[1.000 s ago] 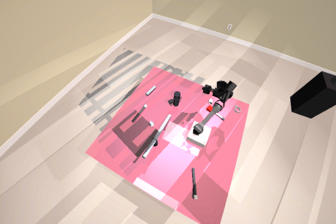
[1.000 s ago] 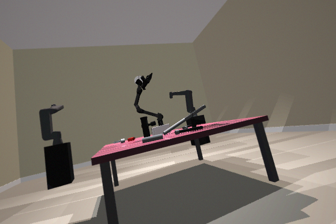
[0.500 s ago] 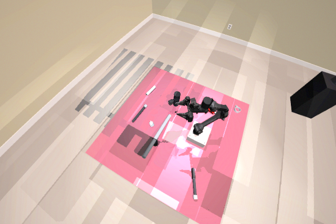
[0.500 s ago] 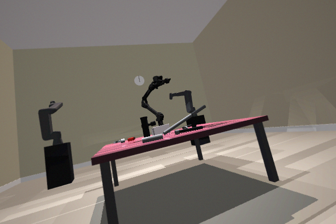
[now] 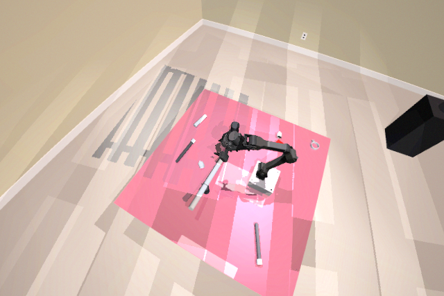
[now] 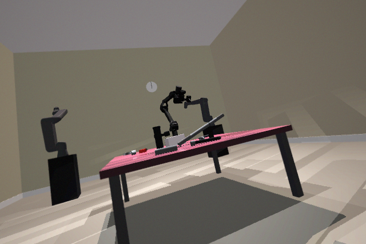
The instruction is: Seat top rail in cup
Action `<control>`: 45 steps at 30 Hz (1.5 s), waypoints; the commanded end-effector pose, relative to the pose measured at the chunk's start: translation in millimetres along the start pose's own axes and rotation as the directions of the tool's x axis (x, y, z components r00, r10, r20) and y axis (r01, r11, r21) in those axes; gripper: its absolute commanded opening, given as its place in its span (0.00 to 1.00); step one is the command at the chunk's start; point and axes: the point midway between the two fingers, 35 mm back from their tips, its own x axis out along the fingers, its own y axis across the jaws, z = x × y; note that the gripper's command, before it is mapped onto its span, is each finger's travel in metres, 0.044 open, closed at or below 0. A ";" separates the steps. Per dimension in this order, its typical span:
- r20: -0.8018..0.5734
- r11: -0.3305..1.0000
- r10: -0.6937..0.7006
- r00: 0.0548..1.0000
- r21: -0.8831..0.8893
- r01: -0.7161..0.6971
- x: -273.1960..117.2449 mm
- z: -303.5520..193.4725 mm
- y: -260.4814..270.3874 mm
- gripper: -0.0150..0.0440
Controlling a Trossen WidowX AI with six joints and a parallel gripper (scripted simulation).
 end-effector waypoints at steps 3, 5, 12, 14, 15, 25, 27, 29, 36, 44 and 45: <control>-0.302 0.995 -0.083 0.950 0.034 0.098 55.6 -72.4 -51.3 1.00; -0.384 0.991 -0.092 0.919 0.054 0.122 65.6 -95.0 -66.4 1.00; -0.424 0.989 -0.093 0.901 0.065 0.133 69.7 -106.5 -73.6 1.00; -0.424 0.989 -0.093 0.901 0.065 0.133 69.7 -106.5 -73.6 1.00; -0.424 0.989 -0.093 0.901 0.065 0.133 69.7 -106.5 -73.6 1.00; -0.429 0.970 -0.160 0.889 -0.235 0.061 79.7 -103.9 -112.2 1.00; -0.433 0.928 -0.191 0.881 -0.371 0.019 83.4 -103.9 -131.8 1.00; -0.438 0.866 -0.222 0.871 -0.498 -0.030 86.2 -104.8 -152.0 1.00; -0.458 0.628 -0.300 0.837 -0.755 -0.188 89.1 -111.9 -206.7 1.00; -0.469 0.501 -0.332 0.819 -0.823 -0.268 88.3 -116.9 -230.4 1.00; -0.469 0.501 -0.332 0.819 -0.823 -0.268 88.3 -116.9 -230.4 1.00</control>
